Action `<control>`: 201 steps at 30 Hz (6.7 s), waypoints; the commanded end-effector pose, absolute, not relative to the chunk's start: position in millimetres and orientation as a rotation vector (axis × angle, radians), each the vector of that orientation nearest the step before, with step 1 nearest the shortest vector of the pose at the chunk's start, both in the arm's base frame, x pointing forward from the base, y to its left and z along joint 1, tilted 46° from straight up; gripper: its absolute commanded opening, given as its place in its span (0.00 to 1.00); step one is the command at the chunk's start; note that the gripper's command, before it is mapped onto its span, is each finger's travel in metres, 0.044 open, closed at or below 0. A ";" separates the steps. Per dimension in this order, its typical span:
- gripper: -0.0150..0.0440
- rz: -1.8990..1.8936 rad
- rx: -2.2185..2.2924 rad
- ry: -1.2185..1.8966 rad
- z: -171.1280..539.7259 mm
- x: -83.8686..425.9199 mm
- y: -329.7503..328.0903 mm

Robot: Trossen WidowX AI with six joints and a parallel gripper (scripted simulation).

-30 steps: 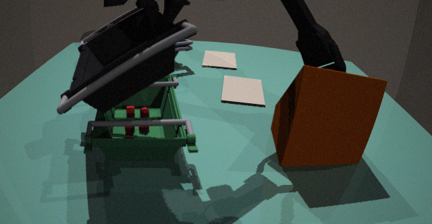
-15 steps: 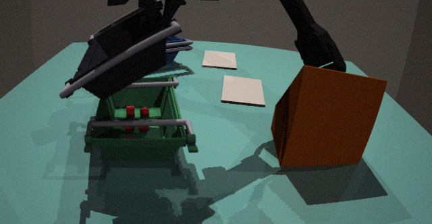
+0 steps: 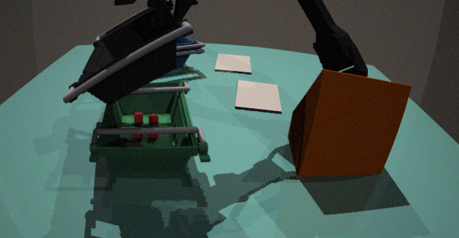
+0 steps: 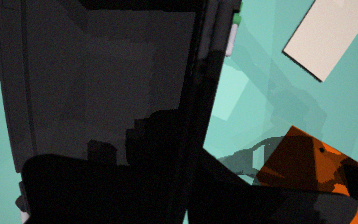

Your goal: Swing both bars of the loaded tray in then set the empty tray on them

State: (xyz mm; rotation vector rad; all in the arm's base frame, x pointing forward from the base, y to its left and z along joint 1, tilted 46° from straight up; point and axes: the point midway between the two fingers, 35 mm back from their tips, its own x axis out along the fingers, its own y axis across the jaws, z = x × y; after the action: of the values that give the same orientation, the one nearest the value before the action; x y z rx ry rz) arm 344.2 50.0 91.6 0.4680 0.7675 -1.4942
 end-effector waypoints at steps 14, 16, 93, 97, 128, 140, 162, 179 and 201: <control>0.25 -1.479 0.469 0.755 97.0 344.1 50.9; 0.25 -1.479 0.469 0.755 96.9 344.0 51.2; 0.25 -1.505 0.500 0.741 46.1 322.5 0.1; 0.25 -1.505 0.500 0.741 46.1 322.5 0.1; 0.25 -1.506 0.500 0.741 41.8 318.2 -4.4; 0.25 -1.506 0.500 0.741 41.8 318.2 -4.4; 0.25 -1.506 0.500 0.741 41.8 318.2 -4.4; 0.25 -1.506 0.500 0.741 37.3 314.1 -9.2; 0.25 -1.506 0.500 0.741 37.3 314.1 -9.2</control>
State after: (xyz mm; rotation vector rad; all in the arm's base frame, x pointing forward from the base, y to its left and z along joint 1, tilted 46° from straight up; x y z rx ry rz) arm 318.8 -3.7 40.3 0.5081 0.7246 -1.4839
